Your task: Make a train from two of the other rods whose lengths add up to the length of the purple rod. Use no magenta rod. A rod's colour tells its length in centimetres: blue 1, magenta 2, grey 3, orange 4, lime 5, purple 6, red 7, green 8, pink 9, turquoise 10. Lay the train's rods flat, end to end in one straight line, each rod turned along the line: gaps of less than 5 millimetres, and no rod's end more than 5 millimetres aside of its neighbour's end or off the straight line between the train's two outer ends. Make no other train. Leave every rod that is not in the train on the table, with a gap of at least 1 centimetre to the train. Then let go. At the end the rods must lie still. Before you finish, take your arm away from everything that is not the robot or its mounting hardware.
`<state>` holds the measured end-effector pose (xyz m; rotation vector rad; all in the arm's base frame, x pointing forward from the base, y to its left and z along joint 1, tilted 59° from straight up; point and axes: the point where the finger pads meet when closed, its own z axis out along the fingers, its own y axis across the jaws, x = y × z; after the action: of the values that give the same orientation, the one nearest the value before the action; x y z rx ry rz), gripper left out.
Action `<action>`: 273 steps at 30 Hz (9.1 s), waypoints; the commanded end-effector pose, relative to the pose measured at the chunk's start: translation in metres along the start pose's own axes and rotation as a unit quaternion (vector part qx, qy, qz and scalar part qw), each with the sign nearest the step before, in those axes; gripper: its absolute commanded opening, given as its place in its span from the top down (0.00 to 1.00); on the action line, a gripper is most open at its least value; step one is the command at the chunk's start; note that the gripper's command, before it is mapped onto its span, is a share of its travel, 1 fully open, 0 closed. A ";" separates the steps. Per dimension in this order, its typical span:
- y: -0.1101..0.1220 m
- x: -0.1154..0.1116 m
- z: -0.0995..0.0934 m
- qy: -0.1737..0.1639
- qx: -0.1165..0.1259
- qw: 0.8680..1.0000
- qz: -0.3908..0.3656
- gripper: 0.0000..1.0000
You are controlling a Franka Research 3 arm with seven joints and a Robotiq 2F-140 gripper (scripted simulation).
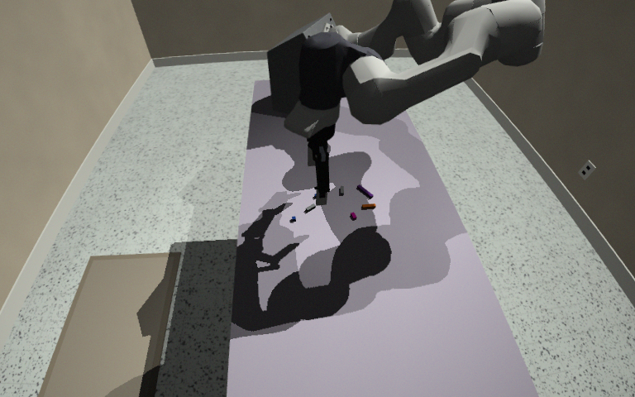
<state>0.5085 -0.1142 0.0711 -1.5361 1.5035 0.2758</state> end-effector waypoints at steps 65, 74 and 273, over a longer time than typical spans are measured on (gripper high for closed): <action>-0.008 0.018 0.007 -0.004 0.008 0.969 -0.249 0.85; -0.008 0.018 0.010 -0.004 0.008 0.968 -0.249 0.85; -0.010 0.018 0.075 -0.004 0.008 0.968 -0.249 0.85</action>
<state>0.5522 -0.0734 0.0226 -1.8310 1.0651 -0.0184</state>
